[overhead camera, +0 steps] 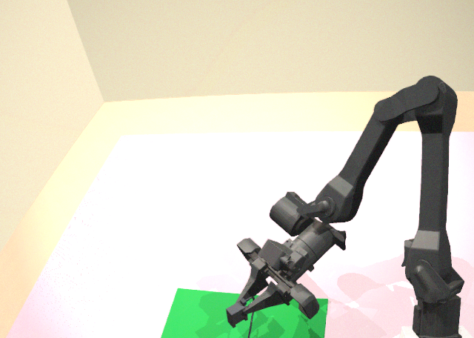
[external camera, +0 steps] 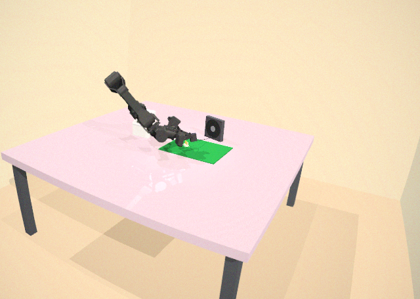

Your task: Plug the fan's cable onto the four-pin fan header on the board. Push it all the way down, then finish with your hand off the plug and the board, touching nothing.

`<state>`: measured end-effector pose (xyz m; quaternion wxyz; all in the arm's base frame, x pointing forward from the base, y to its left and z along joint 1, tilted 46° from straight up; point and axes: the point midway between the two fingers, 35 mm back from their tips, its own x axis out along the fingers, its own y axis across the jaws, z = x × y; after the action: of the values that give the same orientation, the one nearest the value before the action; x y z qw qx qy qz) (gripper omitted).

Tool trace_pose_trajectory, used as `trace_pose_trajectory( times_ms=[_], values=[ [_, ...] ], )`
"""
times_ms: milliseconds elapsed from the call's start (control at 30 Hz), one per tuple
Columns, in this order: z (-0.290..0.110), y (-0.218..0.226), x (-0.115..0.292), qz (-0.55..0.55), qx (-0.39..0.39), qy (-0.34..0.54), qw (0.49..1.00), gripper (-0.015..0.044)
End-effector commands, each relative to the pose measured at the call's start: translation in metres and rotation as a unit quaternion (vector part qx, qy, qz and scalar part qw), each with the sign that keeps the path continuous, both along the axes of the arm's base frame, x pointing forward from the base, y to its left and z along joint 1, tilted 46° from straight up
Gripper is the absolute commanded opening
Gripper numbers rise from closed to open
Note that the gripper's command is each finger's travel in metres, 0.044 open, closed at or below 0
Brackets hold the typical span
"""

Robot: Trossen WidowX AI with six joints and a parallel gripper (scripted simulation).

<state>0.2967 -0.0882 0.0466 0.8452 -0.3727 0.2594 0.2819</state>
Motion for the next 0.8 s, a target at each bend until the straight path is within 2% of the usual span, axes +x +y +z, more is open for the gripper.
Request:
trace_pose_trajectory(
  times_ms=[0, 767],
  values=[
    [-0.005, -0.002, 0.000, 0.002, 0.002, 0.001, 1.000, 0.0000],
    [-0.018, -0.015, -0.001, 0.002, 0.002, 0.002, 1.000, 0.0000]
  ],
)
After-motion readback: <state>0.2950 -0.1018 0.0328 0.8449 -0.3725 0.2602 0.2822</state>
